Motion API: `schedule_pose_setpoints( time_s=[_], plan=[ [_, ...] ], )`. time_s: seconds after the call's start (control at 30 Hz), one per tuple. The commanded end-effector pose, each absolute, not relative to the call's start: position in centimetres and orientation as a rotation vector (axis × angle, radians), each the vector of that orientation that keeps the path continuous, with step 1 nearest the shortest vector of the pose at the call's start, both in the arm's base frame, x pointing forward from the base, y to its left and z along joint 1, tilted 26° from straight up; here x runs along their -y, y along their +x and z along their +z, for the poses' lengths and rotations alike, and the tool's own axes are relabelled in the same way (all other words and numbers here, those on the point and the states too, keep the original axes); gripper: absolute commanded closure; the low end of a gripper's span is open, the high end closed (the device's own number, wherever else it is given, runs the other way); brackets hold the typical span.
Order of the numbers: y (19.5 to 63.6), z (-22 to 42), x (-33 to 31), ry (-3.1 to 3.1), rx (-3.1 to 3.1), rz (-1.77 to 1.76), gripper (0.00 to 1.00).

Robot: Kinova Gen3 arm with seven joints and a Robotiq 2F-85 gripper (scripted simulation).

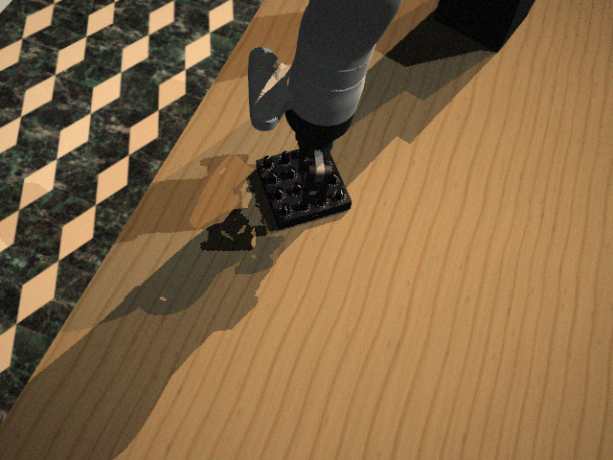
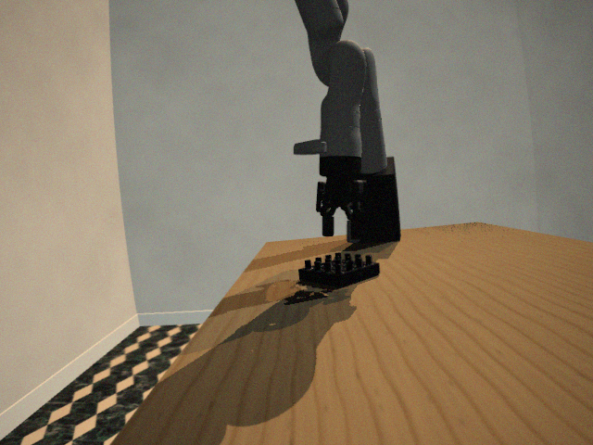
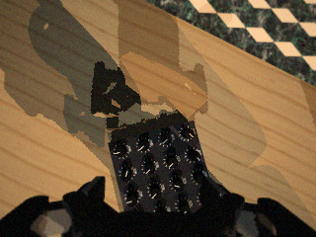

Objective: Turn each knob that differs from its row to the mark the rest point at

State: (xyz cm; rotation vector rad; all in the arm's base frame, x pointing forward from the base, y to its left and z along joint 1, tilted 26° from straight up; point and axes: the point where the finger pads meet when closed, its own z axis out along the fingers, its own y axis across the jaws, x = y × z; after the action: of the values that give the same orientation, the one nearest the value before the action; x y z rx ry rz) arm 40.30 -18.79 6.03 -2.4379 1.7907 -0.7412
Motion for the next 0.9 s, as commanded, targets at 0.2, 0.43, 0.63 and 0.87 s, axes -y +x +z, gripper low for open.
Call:
schedule_pose_setpoints(
  time_s=[0.2, 0.43, 0.63, 0.87],
  plan=[
    [40.05, 5.94, 18.71, -2.450, -1.774, -0.740, 0.00],
    [39.85, 5.86, 18.55, -2.469, -1.746, -0.737, 0.00],
    [39.66, 5.79, 18.39, -2.487, -1.720, -0.734, 0.00],
    [39.48, 5.73, 18.23, -2.504, -1.695, -0.731, 0.00]
  ],
)
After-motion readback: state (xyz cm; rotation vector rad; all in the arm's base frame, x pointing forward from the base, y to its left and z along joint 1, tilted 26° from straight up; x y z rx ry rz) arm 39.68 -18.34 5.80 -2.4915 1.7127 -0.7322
